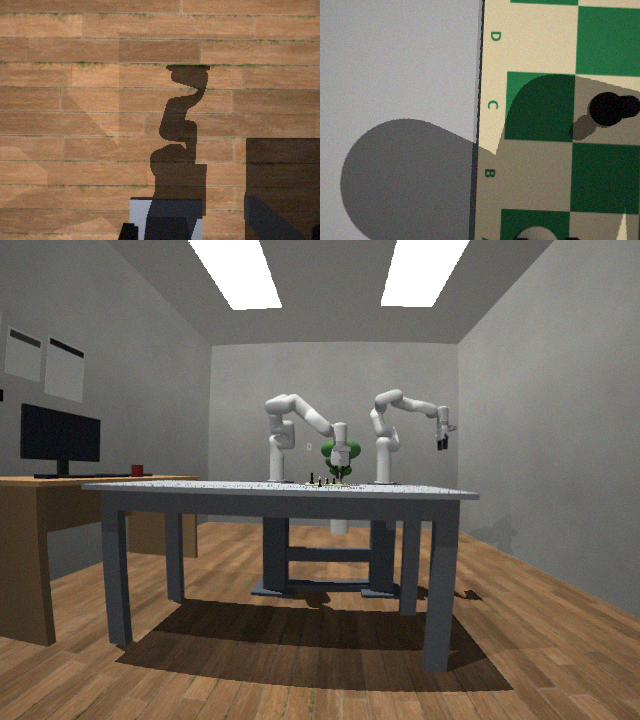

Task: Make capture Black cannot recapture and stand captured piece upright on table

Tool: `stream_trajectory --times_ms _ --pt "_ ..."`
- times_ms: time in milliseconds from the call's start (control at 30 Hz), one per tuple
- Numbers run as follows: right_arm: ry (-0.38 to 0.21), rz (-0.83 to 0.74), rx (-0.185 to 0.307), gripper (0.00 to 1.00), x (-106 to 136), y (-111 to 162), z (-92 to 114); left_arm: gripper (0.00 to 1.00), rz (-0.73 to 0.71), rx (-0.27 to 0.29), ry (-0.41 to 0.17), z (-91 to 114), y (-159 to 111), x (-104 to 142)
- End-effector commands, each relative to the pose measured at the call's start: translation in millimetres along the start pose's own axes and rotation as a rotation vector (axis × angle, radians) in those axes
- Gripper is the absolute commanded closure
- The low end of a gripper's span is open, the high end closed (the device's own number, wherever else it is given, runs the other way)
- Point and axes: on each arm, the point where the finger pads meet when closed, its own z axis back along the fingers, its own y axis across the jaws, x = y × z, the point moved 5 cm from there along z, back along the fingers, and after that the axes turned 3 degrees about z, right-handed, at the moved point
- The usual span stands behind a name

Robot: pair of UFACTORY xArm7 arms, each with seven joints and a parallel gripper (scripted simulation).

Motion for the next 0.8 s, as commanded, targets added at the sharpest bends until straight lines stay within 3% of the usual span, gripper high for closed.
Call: stream_trajectory --times_ms 0,667,767 --pt "0.003 0.0 -0.002 1.0 -1 -1 2 0.0 0.0 0.001 0.004 1 0 -1" --pt "0.003 0.0 -0.002 1.0 -1 -1 3 0.0 0.0 0.001 0.004 1 0 -1" --pt "0.003 0.0 -0.002 1.0 -1 -1 12 0.0 0.0 0.001 0.004 1 0 -1"
